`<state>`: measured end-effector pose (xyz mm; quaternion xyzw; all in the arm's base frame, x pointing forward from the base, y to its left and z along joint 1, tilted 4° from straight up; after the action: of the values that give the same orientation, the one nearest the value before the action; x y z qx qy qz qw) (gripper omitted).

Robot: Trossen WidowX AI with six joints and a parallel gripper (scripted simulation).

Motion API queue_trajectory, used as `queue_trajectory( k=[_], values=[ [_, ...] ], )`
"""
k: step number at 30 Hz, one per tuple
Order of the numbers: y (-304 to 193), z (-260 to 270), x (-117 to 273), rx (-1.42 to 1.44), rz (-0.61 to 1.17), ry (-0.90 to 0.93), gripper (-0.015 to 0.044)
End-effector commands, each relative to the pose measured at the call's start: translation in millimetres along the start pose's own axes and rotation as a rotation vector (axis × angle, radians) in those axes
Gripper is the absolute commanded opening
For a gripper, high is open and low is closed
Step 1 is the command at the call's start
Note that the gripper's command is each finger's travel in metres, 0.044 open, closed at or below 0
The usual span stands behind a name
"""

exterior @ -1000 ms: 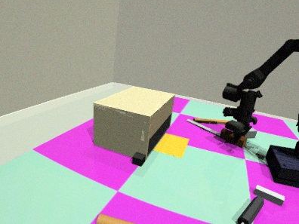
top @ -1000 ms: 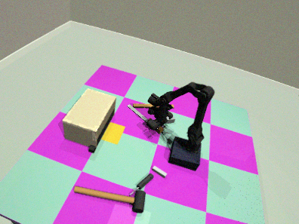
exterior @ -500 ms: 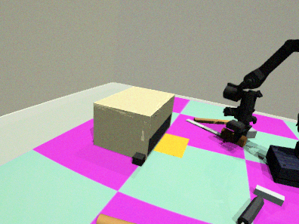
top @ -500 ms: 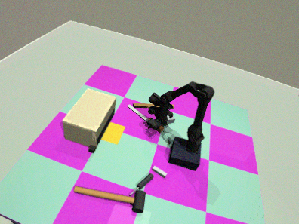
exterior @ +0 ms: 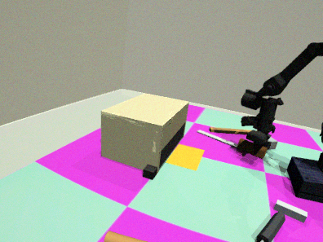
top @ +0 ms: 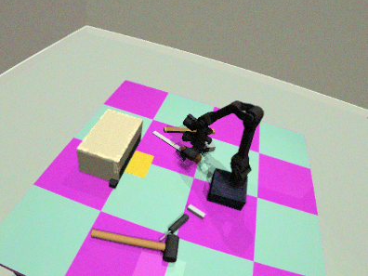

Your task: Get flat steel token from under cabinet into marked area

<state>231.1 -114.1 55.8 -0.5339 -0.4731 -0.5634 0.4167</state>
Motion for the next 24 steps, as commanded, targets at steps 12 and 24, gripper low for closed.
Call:
queue_trajectory(
  k=[12,24],
  values=[
    [0.7,-0.4,0.5,0.13,-0.002,0.0,0.0],
    [0.8,-0.6,0.5,0.225,-0.002,0.0,0.0]
  ],
)
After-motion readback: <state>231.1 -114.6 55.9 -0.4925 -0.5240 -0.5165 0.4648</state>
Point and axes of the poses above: the point midway between the two fingers, 35 mm back from their tips, its own x axis back along the fingers, its own z axis across the jaws, y = z × x, the point moved 5 cm from there along x, back along the fingers, and after that the axes turned 8 degrees about x, right-handed, at the moved point
